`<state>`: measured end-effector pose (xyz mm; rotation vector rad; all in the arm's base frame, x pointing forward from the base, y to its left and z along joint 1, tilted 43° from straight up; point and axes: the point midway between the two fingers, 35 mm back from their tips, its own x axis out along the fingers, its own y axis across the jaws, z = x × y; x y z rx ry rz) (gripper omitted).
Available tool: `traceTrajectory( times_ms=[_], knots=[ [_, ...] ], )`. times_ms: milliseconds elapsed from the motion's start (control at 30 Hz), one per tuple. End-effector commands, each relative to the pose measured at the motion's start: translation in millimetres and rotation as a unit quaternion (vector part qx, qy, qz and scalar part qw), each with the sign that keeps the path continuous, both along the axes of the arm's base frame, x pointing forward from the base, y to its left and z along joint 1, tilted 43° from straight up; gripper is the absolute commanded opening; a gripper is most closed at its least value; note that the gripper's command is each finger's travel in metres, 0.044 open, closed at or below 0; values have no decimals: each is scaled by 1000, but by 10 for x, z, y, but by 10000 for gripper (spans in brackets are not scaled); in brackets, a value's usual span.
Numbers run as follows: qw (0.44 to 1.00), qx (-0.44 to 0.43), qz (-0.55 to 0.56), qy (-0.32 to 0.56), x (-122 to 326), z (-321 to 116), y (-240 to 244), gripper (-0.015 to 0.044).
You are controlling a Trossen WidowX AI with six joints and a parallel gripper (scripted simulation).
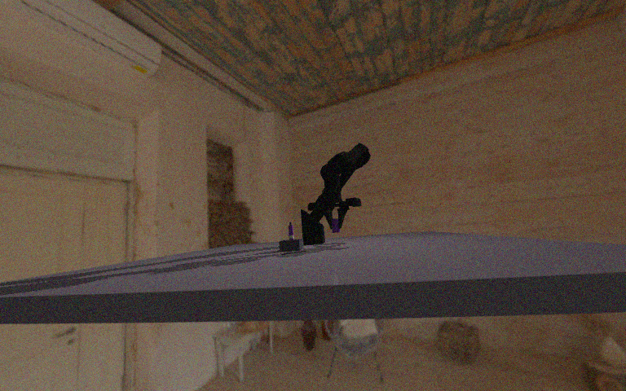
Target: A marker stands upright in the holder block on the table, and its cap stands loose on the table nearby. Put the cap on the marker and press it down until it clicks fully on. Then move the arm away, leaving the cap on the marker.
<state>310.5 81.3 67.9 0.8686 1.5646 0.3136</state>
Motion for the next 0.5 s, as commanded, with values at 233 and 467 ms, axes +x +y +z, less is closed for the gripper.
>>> traceTrajectory(
  times_ms=[233, 467],
  knots=[
    [1000, -3, -1, -7, 49, 12, -210, 0],
    [1000, -9, -2, -7, 82, -103, -473, 0]
  ],
)
